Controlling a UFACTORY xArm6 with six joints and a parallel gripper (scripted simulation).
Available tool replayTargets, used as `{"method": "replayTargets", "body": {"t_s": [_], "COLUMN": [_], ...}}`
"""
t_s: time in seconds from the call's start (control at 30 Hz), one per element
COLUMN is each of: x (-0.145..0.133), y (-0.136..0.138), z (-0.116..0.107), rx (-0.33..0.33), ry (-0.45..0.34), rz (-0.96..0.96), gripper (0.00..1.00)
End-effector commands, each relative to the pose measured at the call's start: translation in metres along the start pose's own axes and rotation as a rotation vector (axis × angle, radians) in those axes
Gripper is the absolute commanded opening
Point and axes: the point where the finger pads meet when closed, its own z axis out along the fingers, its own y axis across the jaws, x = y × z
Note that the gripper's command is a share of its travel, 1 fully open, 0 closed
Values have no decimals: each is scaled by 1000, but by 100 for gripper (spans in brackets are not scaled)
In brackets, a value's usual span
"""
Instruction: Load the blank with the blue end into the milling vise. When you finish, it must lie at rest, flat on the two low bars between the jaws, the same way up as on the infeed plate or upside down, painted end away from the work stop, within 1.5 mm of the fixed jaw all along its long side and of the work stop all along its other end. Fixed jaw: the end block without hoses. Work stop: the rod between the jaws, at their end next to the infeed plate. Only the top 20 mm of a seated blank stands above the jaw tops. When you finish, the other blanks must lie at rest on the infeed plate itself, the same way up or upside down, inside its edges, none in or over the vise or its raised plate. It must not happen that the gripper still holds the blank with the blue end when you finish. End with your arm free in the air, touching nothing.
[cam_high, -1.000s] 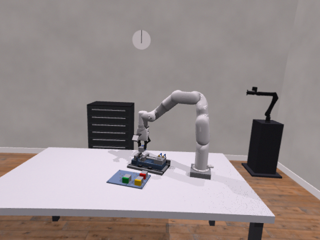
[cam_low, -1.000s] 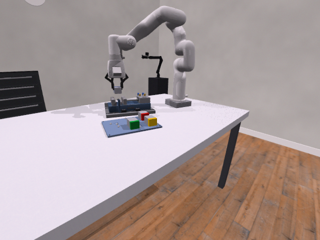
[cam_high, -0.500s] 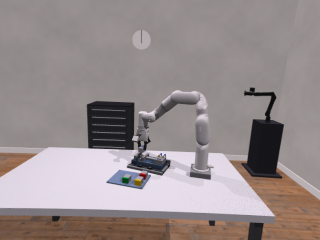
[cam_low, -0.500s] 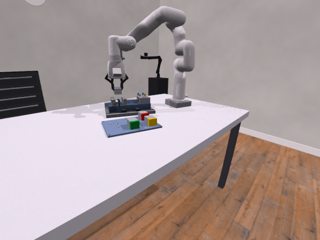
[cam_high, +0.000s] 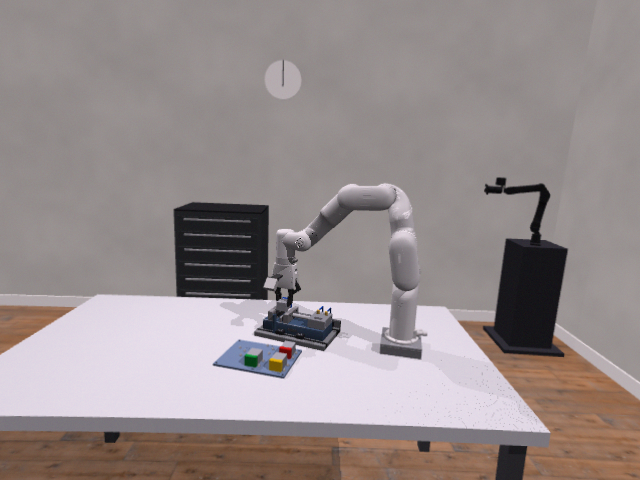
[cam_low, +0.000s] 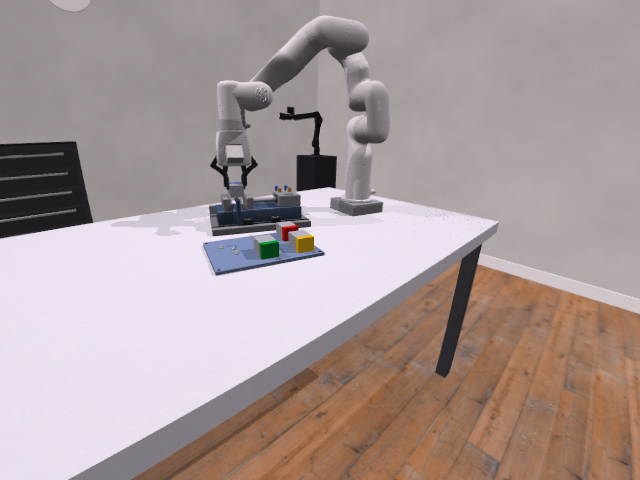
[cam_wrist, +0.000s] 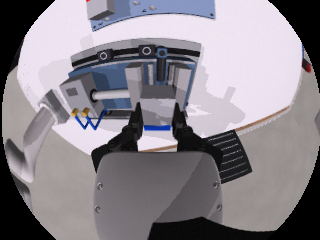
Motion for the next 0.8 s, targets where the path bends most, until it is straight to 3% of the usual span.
{"method": "replayTargets", "body": {"t_s": [0.0, 0.77], "x": [0, 0], "y": [1, 2], "z": [-2, -5], "rx": [-4, -5], "ry": [1, 1], "rz": [0, 0], "gripper": [0, 0]}}
